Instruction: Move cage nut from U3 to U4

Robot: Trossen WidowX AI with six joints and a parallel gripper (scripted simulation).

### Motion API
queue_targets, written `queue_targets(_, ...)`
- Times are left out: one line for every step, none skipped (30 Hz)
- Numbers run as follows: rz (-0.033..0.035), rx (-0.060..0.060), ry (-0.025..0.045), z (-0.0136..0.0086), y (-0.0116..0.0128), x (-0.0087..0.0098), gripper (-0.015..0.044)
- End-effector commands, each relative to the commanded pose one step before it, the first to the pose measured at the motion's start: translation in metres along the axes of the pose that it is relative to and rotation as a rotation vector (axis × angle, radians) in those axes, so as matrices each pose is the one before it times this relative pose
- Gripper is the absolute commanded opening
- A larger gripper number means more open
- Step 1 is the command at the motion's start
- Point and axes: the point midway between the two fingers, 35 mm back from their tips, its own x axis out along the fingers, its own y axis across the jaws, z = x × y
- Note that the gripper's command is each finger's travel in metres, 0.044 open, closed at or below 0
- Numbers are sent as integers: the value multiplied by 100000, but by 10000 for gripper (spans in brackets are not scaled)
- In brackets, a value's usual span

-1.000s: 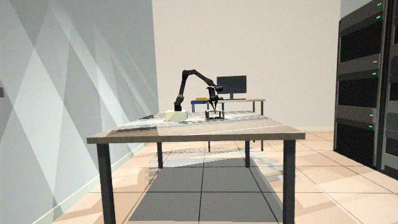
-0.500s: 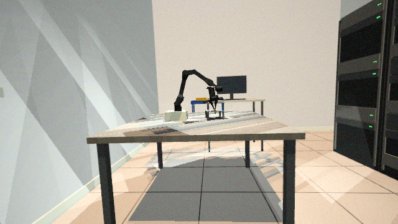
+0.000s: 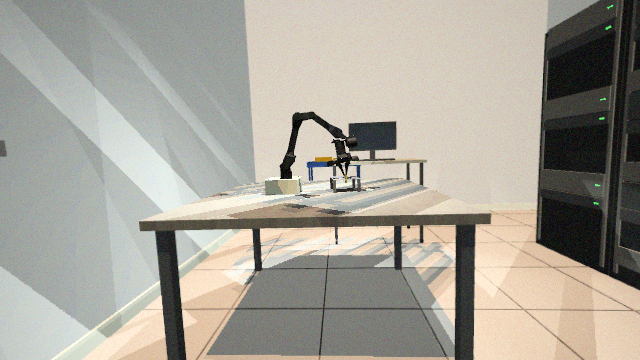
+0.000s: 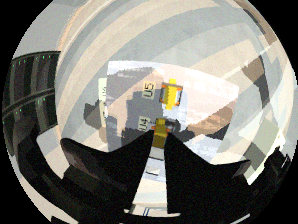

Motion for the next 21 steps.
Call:
queue_targets(937,-52,579,-78,-66,-8,36)
queue_targets(182,-4,3,-1,-11,2,36)
queue_targets(182,-4,3,-1,-11,2,36)
queue_targets(182,-4,3,-1,-11,2,36)
queue_targets(23,-2,2,0,-1,1,36)
queue_targets(21,-2,2,0,-1,2,36)
queue_targets(29,-1,0,0,-1,0,36)
queue_targets(59,-2,1,0,-3,1,36)
queue_targets(82,-3,1,0,-4,1,36)
queue_targets(106,-3,1,0,-5,1,36)
queue_targets(132,-4,1,0,-7,1,36)
queue_targets(160,-5,2,0,-8,2,36)
queue_targets(161,-5,2,1,-11,4,36)
queue_targets(165,-5,2,1,-12,4,36)
queue_targets(166,-5,2,1,-12,4,36)
queue_targets(166,-5,2,1,-12,4,36)
queue_targets(166,-5,2,1,-12,4,36)
queue_targets(167,-5,2,1,-12,4,36)
queue_targets(166,-5,1,1,-12,4,36)
queue_targets(133,-4,1,1,-10,3,36)
queue_targets(11,0,2,0,-2,4,36)
